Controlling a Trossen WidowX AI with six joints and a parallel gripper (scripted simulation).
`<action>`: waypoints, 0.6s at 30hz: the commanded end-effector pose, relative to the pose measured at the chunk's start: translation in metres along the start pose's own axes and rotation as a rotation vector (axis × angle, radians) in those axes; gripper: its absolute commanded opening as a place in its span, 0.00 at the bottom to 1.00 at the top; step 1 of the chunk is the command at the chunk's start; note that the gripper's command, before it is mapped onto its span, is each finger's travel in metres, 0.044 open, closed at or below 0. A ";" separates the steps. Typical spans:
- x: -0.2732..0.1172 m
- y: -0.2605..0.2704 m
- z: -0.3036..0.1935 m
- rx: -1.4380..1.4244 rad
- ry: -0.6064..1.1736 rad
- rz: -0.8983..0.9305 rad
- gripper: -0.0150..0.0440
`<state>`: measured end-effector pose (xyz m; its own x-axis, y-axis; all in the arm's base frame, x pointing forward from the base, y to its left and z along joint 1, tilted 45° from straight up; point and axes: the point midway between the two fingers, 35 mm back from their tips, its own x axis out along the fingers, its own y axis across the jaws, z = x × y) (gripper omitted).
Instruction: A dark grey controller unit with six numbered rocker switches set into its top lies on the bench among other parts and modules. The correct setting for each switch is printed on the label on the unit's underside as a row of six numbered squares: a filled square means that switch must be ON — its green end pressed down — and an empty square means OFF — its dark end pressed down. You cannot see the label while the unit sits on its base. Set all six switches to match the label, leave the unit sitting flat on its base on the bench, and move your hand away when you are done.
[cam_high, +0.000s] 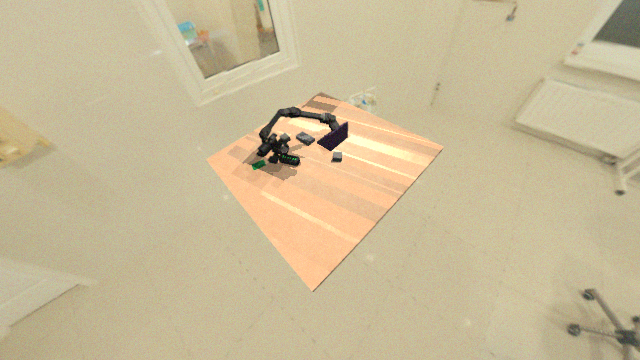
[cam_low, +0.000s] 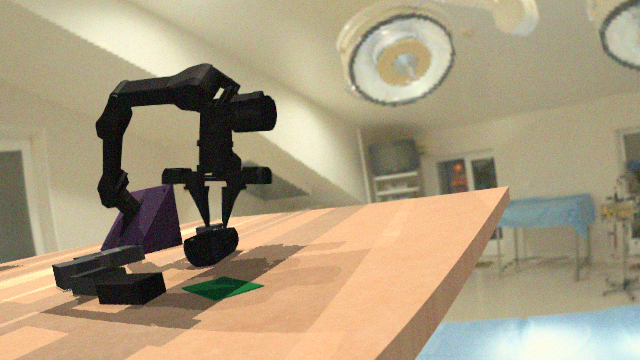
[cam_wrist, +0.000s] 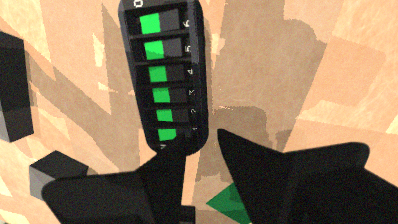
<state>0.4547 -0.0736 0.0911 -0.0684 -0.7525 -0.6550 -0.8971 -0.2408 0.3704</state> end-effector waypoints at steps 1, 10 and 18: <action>-0.018 0.024 -0.015 0.008 -0.113 -0.094 0.65; -0.026 0.037 -0.017 -0.005 -0.185 -0.155 1.00; -0.017 0.035 -0.017 -0.004 -0.186 -0.153 1.00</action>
<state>0.4318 -0.0776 0.1302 -0.0104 -0.5869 -0.8096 -0.9028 -0.3426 0.2599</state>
